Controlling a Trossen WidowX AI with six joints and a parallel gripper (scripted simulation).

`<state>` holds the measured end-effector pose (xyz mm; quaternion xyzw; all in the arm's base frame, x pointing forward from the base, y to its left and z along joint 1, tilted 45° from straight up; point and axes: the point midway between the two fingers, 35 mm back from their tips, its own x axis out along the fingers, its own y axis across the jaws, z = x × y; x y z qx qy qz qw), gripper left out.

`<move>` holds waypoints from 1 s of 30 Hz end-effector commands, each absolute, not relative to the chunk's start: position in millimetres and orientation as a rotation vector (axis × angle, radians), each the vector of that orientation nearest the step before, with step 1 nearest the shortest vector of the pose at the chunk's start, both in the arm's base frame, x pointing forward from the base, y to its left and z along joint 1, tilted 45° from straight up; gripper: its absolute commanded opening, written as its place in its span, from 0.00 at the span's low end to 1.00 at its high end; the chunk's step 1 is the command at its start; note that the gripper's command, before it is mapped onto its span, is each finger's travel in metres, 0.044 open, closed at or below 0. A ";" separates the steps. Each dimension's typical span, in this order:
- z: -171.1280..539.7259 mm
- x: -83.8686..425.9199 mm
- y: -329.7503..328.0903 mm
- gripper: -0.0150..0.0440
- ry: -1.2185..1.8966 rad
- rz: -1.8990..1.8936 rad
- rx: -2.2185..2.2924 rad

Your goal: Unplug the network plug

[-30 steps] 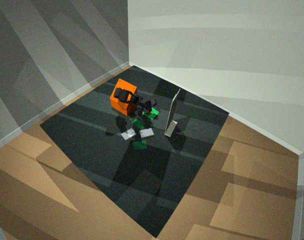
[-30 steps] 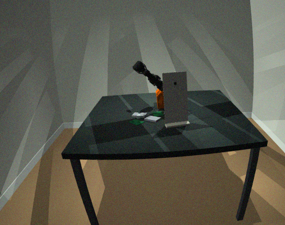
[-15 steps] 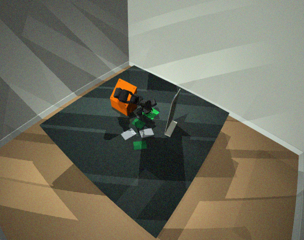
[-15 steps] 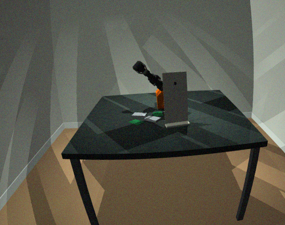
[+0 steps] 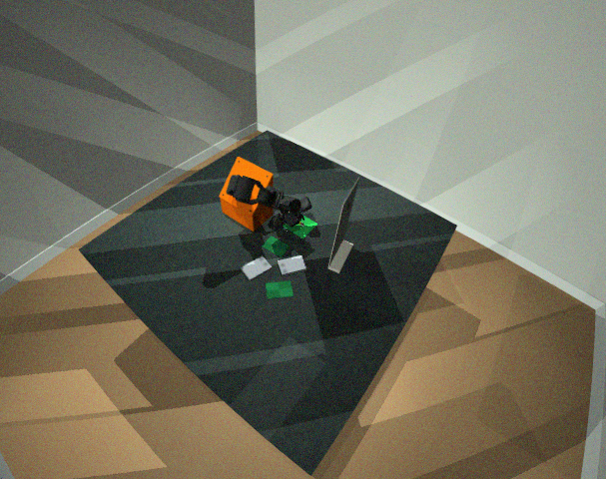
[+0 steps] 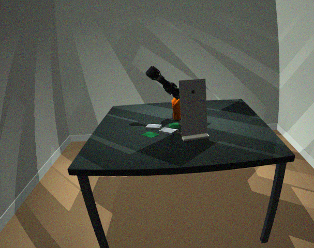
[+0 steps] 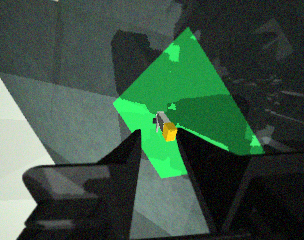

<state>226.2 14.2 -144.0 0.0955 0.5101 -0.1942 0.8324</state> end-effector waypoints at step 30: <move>-122.6 220.1 27.0 0.52 1.080 -0.410 0.205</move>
